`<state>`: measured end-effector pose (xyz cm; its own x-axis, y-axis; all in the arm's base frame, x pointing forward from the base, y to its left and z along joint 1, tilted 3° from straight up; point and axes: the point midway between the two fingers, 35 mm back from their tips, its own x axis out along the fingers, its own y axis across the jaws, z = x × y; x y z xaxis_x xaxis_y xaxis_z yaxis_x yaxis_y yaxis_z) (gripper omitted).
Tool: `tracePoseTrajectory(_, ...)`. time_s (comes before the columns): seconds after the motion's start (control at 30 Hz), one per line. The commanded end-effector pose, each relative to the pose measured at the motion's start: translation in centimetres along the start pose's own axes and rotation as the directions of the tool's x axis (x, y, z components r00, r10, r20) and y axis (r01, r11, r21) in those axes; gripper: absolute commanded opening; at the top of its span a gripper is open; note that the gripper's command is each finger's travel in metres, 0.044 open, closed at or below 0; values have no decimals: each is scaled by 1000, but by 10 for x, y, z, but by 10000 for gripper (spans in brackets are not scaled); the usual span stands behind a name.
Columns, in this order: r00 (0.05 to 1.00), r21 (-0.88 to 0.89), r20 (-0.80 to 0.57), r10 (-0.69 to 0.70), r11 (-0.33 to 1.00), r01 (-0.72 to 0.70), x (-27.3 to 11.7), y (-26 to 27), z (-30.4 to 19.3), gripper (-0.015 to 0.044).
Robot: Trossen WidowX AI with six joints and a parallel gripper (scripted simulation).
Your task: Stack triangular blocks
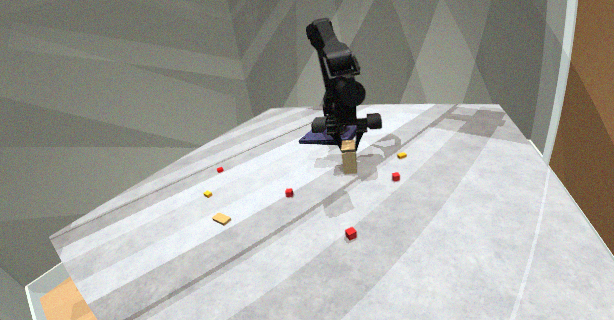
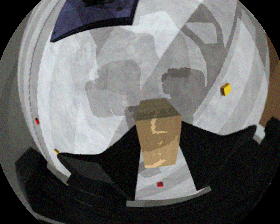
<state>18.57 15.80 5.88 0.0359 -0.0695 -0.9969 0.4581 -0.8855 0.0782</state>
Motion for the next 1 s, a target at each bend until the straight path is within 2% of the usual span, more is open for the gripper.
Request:
tracePoseTrajectory(0.0,1000,-4,4,7,1000,-7,4,1,0,0)
tracePoseTrajectory(0.97,1000,-10,2,8,1000,-8,7,1,-1,0)
